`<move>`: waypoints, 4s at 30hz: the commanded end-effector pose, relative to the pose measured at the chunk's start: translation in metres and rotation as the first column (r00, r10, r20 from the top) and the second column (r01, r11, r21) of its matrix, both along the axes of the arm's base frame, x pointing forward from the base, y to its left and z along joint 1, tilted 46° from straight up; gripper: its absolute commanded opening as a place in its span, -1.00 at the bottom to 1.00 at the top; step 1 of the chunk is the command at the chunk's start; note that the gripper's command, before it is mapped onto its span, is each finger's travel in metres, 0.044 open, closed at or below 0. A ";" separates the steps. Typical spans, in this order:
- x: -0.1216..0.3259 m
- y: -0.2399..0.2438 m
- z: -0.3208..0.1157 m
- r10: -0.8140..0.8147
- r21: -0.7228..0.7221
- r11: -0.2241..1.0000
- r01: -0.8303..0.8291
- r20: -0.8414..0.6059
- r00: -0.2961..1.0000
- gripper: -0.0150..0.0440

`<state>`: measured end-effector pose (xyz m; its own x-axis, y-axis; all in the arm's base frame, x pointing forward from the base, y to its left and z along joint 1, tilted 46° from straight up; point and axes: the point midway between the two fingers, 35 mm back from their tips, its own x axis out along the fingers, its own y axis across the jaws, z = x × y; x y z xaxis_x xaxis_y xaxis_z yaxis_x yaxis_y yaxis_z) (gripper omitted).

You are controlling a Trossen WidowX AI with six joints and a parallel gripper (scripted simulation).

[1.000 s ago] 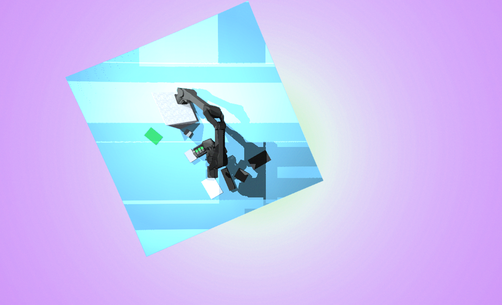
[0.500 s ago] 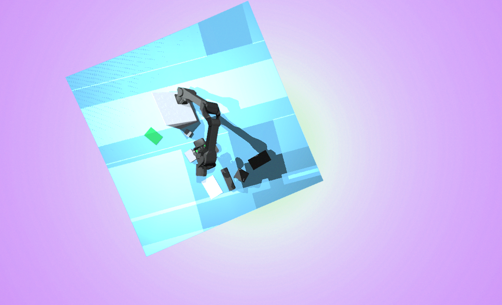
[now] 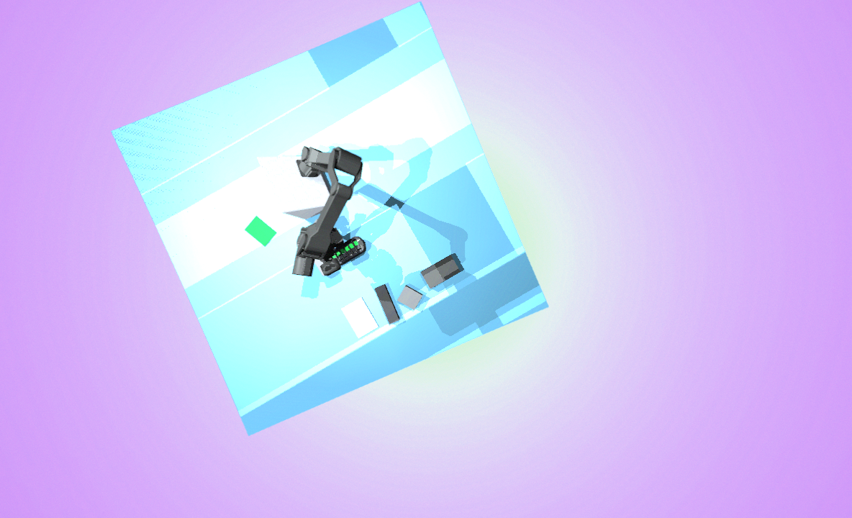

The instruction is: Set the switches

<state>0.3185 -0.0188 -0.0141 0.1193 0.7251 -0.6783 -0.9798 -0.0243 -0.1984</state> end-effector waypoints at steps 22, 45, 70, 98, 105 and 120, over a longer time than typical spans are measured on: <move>-0.018 -0.005 -0.008 -0.029 0.013 1.000 0.028 0.079 0.996 -0.49; 0.062 0.076 0.066 0.287 -0.021 0.953 -0.303 -0.271 0.919 -0.49; 0.055 0.053 0.050 0.219 -0.016 0.974 -0.228 -0.216 0.952 -0.49; -0.033 -0.008 -0.013 -0.065 0.022 0.998 0.063 0.119 0.991 -0.49; -0.032 -0.008 -0.014 -0.065 0.017 0.998 0.064 0.112 0.992 -0.49; 0.015 -0.024 0.002 0.105 0.096 0.990 -0.102 -0.032 0.994 0.84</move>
<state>0.3260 -0.0411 -0.0144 0.0685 0.7829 -0.6183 -0.9778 -0.0702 -0.1973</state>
